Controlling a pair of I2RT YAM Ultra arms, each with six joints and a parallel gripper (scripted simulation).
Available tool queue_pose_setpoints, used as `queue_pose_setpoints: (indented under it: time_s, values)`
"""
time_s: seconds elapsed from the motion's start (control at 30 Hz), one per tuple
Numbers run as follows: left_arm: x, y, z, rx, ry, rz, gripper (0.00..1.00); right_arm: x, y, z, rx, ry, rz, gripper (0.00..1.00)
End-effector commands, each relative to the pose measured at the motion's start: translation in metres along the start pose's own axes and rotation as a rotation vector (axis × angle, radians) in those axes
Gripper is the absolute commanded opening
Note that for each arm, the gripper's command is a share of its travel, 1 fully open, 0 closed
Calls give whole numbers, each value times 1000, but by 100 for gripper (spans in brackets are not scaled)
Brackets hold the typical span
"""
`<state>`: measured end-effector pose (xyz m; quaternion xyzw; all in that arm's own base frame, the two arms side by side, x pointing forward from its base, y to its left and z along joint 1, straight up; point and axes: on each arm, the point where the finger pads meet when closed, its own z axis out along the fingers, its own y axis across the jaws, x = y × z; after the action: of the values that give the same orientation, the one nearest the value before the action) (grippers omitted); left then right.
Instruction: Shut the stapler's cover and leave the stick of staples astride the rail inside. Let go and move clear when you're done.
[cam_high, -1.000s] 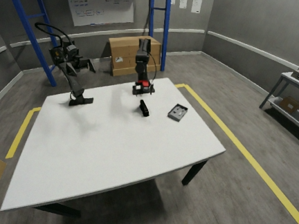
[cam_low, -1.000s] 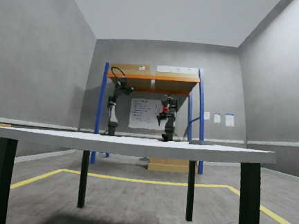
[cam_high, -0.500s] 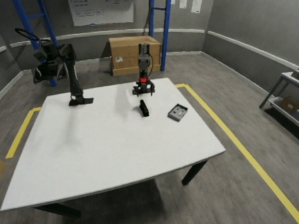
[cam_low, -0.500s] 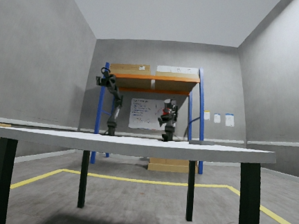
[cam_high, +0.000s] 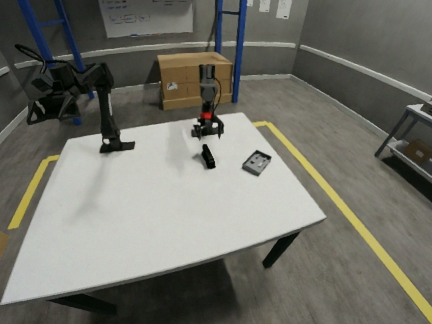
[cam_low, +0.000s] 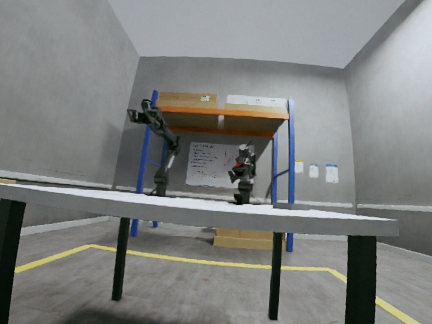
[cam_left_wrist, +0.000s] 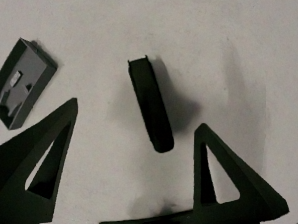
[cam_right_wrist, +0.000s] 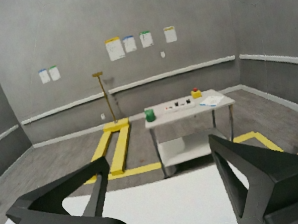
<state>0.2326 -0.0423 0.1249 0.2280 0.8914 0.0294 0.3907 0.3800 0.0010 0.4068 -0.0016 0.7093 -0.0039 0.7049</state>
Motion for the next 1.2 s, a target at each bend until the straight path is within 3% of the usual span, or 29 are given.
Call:
queue_pose_setpoints:
  time_s: [0.0,0.17,0.33,0.4,0.47,0.8,1.17]
  values:
    - [-15,5,-5,-16,-66,0,100,3,0,4,-7,0,8,100]
    - [-15,5,-5,-16,-66,0,100,-5,0,1,-3,-18,8,100]
    - [-57,16,-14,-11,-199,-50,100,-5,0,1,-3,-18,8,100]
    - [-57,16,-14,-11,-199,-50,100,-5,0,1,-3,-18,8,100]
    - [-92,38,-29,-53,-303,-106,100,-5,0,1,-3,-18,8,100]
    - [-211,128,-85,-244,-637,-315,100,-5,0,1,-3,-18,8,100]
    - [-267,162,-103,-298,-764,-385,100,-5,0,1,-3,-18,8,100]
